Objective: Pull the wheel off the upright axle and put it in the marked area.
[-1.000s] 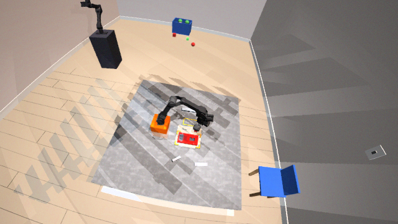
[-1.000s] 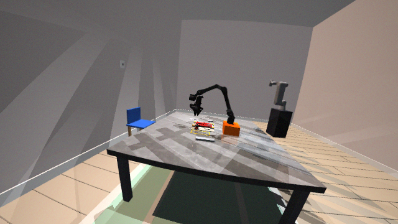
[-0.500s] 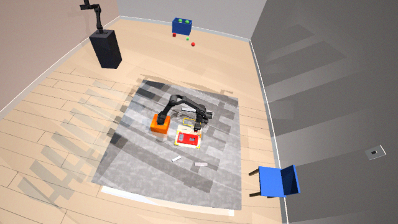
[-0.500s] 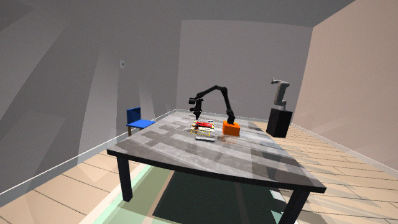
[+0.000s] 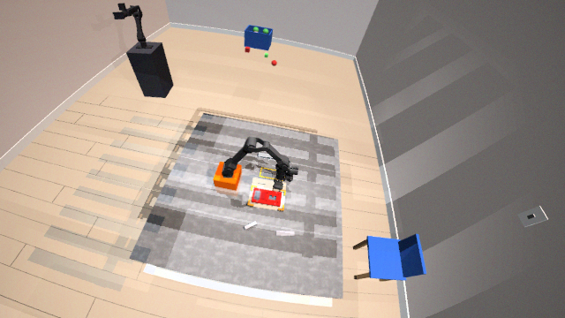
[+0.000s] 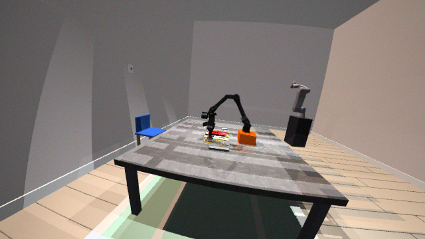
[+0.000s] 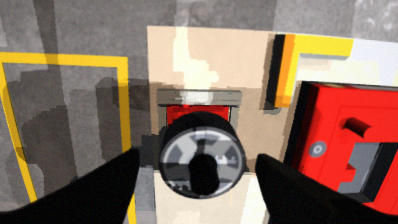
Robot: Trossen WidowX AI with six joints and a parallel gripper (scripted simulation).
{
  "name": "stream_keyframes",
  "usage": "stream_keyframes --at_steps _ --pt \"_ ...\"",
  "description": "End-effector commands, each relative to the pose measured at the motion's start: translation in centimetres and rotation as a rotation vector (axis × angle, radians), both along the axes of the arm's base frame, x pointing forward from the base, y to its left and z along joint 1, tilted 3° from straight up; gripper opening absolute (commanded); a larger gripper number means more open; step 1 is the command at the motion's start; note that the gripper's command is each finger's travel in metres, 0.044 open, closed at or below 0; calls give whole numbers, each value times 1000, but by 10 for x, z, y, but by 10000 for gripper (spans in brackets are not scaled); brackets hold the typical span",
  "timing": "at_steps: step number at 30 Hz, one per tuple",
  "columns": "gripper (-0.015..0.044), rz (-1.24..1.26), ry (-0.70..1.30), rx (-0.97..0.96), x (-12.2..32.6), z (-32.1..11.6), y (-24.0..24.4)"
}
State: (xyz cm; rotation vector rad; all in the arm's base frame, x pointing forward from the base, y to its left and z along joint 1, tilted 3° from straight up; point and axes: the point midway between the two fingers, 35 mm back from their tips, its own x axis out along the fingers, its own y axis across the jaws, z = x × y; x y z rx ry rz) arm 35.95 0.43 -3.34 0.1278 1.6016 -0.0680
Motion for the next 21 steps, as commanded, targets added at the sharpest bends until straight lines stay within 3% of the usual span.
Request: stream_keyframes --at_steps 1,3,12,18,21 --pt "274 0 0 0 0 0 0" --pt "221 0 0 0 0 0 0" --pt "161 0 0 0 0 0 0" --pt "4 0 -1 0 0 1 0" --pt "0 0 -1 0 0 2 0"
